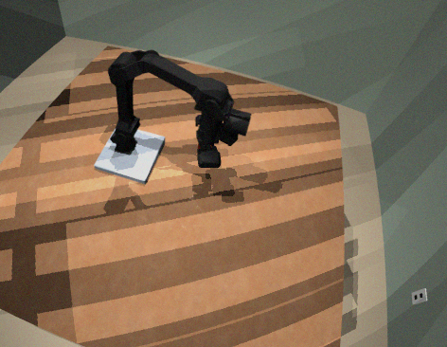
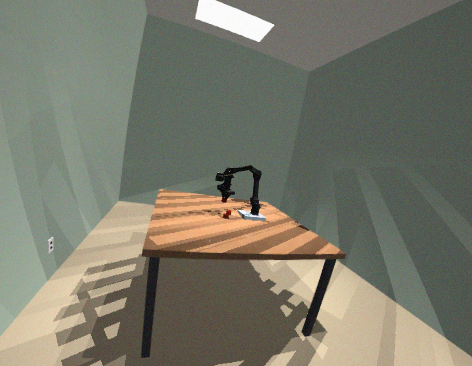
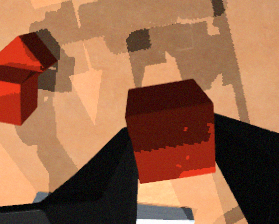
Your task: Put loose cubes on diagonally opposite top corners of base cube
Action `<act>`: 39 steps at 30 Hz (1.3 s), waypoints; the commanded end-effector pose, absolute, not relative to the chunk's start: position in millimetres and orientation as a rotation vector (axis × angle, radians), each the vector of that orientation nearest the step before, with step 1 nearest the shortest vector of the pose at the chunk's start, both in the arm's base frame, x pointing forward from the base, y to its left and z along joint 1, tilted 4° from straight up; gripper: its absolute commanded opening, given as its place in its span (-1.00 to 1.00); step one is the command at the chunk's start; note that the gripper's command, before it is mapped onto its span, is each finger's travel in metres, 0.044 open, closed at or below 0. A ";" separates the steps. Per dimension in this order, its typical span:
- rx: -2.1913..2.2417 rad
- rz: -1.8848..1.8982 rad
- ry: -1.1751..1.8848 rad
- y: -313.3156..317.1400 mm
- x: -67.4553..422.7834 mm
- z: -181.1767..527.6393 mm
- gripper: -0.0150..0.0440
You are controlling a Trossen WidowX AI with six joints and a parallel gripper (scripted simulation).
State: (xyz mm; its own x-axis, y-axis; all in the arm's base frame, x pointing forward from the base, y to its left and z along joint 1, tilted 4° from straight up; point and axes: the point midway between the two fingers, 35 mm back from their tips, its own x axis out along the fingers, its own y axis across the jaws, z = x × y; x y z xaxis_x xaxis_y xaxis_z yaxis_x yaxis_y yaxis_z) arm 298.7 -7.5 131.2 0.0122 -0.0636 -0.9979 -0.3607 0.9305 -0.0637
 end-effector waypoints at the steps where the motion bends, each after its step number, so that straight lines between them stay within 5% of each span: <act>1: -0.300 0.195 1.546 5.5 303.5 130.8 -0.14; 39: -0.010 -0.093 1.544 102.2 307.9 110.6 -0.14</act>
State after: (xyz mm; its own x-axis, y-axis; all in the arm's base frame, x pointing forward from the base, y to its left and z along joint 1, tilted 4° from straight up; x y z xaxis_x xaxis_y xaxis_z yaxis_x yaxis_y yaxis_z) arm 308.1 101.2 116.3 0.0216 -0.0608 -0.9979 0.0524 0.9968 -0.0596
